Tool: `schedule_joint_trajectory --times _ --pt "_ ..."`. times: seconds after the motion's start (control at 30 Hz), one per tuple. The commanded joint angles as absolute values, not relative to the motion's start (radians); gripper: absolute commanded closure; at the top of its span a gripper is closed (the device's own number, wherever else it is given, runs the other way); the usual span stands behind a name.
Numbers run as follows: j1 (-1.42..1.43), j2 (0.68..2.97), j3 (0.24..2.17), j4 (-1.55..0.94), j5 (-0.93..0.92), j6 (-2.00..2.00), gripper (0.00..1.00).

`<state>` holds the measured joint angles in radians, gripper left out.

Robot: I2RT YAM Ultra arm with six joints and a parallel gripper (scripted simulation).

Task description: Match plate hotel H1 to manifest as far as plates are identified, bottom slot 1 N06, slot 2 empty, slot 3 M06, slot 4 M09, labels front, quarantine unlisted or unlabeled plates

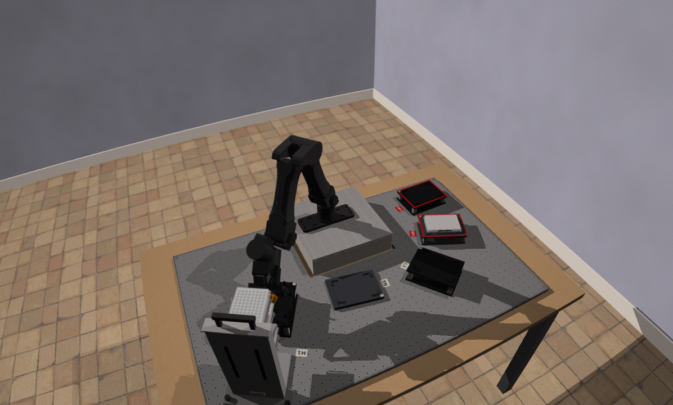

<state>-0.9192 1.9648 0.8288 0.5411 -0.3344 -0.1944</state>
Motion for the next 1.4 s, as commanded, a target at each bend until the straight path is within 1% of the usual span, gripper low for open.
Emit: schedule_joint_trajectory --times 0.0,0.17,0.63,0.73,1.2,1.3,1.37 --pt "-0.932 1.918 0.803 0.574 -0.353 -0.207 1.00" --pt "-0.932 1.904 0.797 0.580 -0.358 -0.210 1.00" --pt "-0.968 1.844 0.693 0.602 -0.383 -0.227 1.00" --pt "-0.967 1.838 0.704 0.604 -0.385 -0.229 1.00" --pt "-1.004 1.776 0.600 0.618 -0.413 -0.249 1.00" --pt "-1.006 1.770 0.615 0.619 -0.416 -0.251 1.00" --pt "-1.013 1.763 0.583 0.620 -0.420 -0.254 1.00"
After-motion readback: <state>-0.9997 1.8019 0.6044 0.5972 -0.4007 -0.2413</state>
